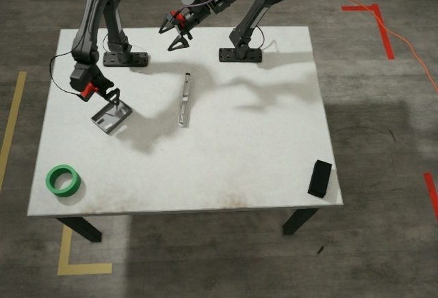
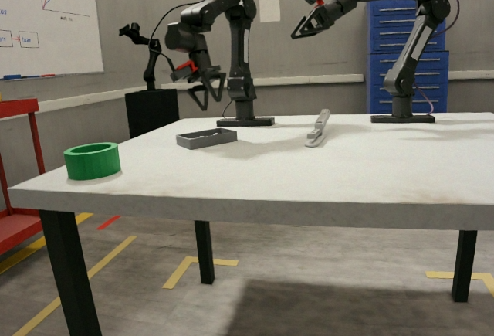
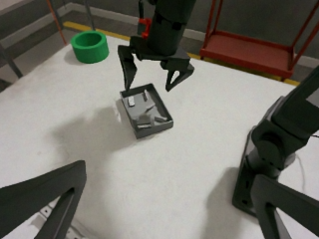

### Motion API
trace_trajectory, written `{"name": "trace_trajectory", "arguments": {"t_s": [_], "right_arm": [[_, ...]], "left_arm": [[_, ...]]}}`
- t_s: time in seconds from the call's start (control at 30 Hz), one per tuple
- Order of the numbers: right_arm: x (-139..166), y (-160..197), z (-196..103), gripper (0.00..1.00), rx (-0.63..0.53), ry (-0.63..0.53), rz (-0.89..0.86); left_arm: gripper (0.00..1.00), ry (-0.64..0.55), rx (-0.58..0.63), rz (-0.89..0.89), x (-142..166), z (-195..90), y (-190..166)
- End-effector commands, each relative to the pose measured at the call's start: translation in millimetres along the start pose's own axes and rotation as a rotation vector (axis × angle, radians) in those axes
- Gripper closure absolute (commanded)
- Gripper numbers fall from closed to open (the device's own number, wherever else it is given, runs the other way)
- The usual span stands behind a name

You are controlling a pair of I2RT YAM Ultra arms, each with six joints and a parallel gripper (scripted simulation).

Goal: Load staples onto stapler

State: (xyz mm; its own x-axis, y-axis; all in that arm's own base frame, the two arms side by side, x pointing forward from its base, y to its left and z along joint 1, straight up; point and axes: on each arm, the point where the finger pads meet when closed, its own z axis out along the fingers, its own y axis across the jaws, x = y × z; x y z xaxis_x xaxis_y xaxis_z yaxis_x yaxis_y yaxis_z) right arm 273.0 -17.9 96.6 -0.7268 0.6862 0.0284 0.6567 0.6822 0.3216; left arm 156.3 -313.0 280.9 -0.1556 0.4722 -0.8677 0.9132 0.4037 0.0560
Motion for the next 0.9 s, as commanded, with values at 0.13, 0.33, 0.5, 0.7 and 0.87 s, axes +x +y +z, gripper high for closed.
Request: {"name": "trace_trajectory", "arguments": {"t_s": [0.13,0.33,0.5,0.7,0.87], "right_arm": [[-6.5,15.2,4.0,0.0,-0.118,0.073,0.33],[-11.2,16.6,16.6,0.0,-0.184,0.161,0.613],[-16.7,20.6,21.6,0.0,-0.249,0.217,0.824],[-21.8,24.0,26.4,0.0,-0.297,0.262,0.986],[-26.6,25.6,34.7,0.0,-0.355,0.328,1.209]], "left_arm": [[0.0,-0.014,-0.001,0.004,-0.8,-7.1,-2.0],[0.0,-0.014,-0.001,0.004,-0.8,-7.1,-2.0],[0.0,-0.014,-0.001,0.004,-0.8,-7.1,-2.0],[0.0,-0.014,-0.001,0.004,-0.8,-7.1,-2.0],[0.0,-0.014,-0.001,0.004,-0.8,-7.1,-2.0]]}}
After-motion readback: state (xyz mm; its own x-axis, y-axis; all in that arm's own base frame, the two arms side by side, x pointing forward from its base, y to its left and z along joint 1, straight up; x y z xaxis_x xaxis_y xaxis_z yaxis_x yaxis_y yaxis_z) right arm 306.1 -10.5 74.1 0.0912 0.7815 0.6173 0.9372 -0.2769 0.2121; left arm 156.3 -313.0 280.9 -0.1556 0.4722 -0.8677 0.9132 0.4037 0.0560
